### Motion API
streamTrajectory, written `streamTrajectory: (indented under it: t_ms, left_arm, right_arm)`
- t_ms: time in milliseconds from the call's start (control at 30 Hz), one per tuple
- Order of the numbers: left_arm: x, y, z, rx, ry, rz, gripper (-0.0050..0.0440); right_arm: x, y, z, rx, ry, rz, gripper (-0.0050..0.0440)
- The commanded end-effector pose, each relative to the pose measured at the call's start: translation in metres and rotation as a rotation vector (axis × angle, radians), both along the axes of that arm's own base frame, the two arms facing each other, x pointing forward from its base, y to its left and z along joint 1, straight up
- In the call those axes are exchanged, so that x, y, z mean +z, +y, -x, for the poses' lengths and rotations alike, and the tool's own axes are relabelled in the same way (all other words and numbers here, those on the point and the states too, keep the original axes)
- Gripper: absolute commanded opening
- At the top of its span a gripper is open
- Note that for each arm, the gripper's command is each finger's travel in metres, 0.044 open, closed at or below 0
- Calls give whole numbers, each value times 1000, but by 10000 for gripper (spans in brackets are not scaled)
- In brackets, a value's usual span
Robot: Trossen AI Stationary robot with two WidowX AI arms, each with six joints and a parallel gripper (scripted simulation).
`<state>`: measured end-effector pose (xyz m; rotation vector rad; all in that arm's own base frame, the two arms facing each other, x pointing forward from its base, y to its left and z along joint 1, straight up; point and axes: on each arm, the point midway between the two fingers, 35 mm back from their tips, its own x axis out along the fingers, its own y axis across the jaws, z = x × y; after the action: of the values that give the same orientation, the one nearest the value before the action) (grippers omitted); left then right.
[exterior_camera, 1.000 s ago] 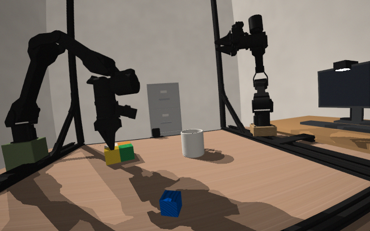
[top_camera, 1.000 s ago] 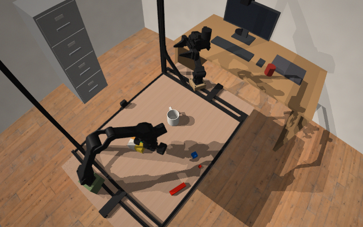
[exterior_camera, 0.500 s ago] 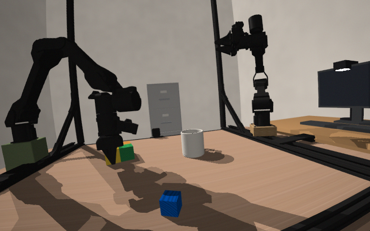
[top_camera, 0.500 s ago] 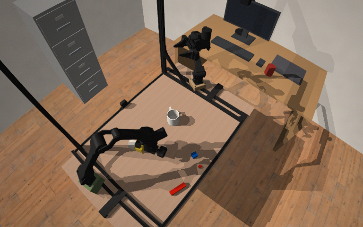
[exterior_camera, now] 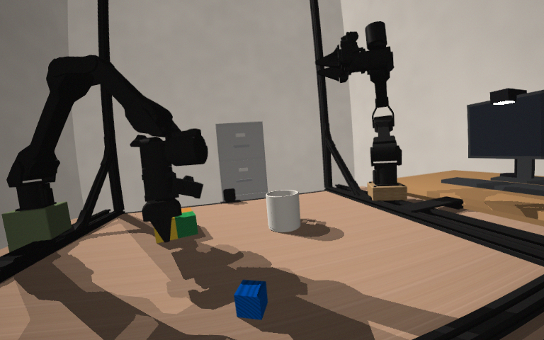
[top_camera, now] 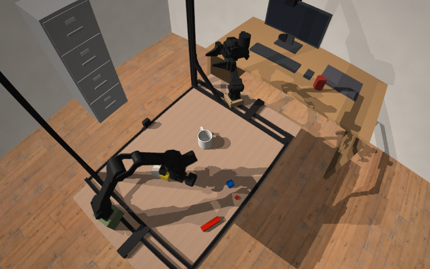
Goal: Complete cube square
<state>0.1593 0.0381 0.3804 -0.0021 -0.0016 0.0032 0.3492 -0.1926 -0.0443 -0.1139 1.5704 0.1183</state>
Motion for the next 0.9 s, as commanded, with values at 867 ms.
streamTrajectory:
  t_ms: [867]
  left_arm:
    - [0, 0, 0, -3, 0, -1, 400]
  right_arm:
    - [1, 12, 2, -2, -3, 3, 0]
